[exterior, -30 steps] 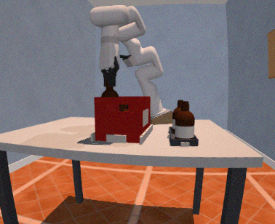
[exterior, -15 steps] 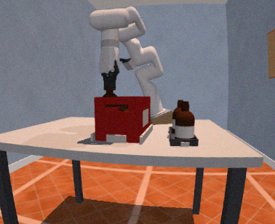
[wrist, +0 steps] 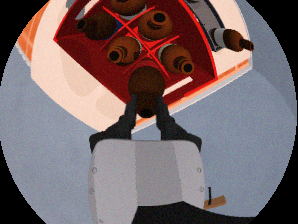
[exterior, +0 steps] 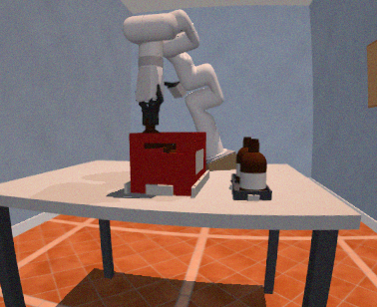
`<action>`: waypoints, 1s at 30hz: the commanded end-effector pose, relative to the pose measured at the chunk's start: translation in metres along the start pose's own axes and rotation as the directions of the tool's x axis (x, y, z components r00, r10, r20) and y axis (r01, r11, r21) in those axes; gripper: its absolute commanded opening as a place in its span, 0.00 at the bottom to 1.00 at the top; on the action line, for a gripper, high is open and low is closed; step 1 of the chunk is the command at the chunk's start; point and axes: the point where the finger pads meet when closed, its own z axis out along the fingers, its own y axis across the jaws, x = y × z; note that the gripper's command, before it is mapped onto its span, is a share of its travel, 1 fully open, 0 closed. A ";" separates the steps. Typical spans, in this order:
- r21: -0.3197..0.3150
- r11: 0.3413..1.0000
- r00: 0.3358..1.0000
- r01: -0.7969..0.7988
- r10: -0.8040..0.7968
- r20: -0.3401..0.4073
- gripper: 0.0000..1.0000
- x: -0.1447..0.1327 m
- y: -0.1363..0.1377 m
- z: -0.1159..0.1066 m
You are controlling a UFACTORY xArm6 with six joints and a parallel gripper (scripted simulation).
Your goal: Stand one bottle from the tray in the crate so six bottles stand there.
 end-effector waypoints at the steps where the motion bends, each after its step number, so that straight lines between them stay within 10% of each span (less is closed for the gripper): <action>1: -0.002 1.000 1.000 -0.001 0.001 0.003 0.00 -0.001 0.000 -0.001; 30: -0.002 1.000 1.000 -0.001 0.001 0.003 0.00 -0.001 0.000 0.006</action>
